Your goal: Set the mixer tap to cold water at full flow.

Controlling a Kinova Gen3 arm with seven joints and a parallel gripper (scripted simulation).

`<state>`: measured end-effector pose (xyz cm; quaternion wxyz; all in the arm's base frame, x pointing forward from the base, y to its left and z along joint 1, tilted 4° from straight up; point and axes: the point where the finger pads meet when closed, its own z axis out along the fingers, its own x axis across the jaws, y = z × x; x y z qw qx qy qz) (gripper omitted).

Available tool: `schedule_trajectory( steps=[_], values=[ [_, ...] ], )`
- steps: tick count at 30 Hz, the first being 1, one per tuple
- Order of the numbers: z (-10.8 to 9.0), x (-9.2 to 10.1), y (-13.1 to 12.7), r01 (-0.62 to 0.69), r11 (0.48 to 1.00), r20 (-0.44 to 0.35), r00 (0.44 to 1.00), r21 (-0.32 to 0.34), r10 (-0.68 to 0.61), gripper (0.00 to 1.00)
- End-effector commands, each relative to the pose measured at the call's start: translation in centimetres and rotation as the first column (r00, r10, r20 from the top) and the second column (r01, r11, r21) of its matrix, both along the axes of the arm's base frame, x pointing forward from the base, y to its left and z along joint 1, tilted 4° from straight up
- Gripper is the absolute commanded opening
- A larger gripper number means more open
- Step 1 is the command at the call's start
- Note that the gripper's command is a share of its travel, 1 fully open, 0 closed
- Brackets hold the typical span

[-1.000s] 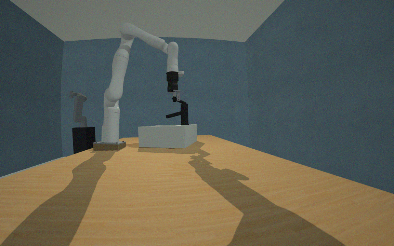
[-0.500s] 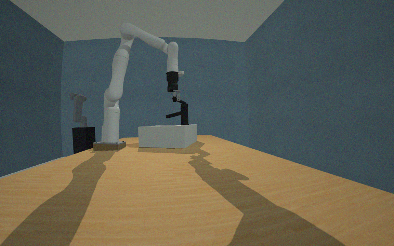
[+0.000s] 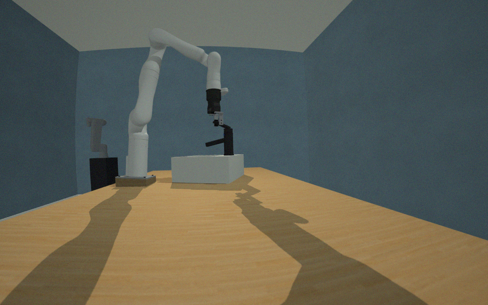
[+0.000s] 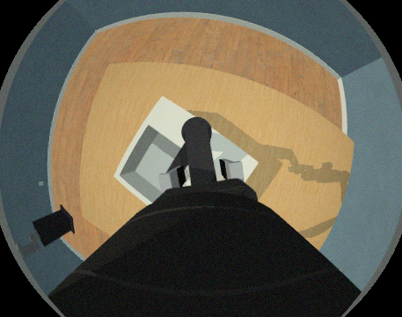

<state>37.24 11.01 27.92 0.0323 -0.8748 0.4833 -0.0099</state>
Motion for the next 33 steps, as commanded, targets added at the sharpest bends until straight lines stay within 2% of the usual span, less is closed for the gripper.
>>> schedule_trajectory(
  steps=[1, 10, 21, 33],
  values=[
    [0.1, 0.0, 0.0, 0.0, 1.0, 0.001, 1.0, 0.001, 0.0, 1.0],
    [0.5, 0.0, 0.0, 0.0, 1.0, 0.001, 1.0, 0.001, 0.0, 1.0],
    [2.3, -0.1, -0.1, 0.0, 1.0, 0.001, 1.0, 0.001, 0.0, 1.0],
    [5.6, -0.2, -0.3, 0.0, 1.0, 0.001, 1.0, 0.001, 0.0, 1.0]
  ],
)
